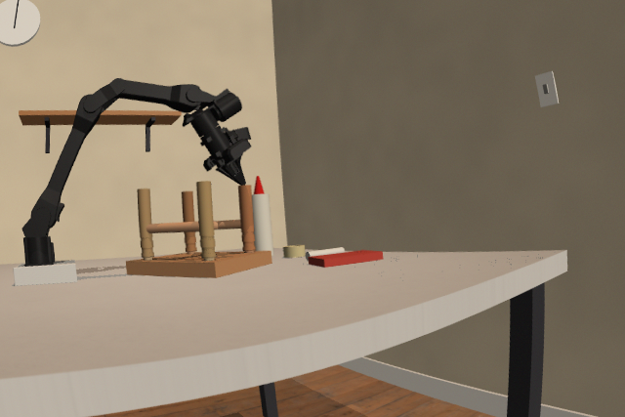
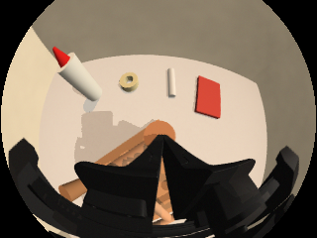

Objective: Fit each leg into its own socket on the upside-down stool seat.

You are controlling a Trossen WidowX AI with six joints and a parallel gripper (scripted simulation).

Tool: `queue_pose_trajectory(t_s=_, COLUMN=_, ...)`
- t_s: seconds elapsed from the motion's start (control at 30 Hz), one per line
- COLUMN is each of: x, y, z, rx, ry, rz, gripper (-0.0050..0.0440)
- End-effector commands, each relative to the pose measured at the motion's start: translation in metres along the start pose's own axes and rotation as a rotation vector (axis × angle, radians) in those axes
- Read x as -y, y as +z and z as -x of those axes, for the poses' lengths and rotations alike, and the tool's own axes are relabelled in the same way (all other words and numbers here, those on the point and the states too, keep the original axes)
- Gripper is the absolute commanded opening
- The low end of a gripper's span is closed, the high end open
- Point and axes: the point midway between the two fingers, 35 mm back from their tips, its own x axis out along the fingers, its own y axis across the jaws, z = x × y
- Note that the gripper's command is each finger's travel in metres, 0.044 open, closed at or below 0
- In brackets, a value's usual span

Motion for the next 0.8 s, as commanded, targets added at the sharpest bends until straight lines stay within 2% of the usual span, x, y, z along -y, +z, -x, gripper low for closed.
queue_pose_trajectory(t_s=0.0, x=-0.0002, y=-0.0128, z=-0.0162, rx=-0.045, ry=0.001, rz=-0.002, gripper=0.0000)
queue_pose_trajectory(t_s=0.77, x=-0.0002, y=-0.0142, z=-0.0183, rx=-0.045, ry=0.001, rz=-0.002, gripper=0.0000)
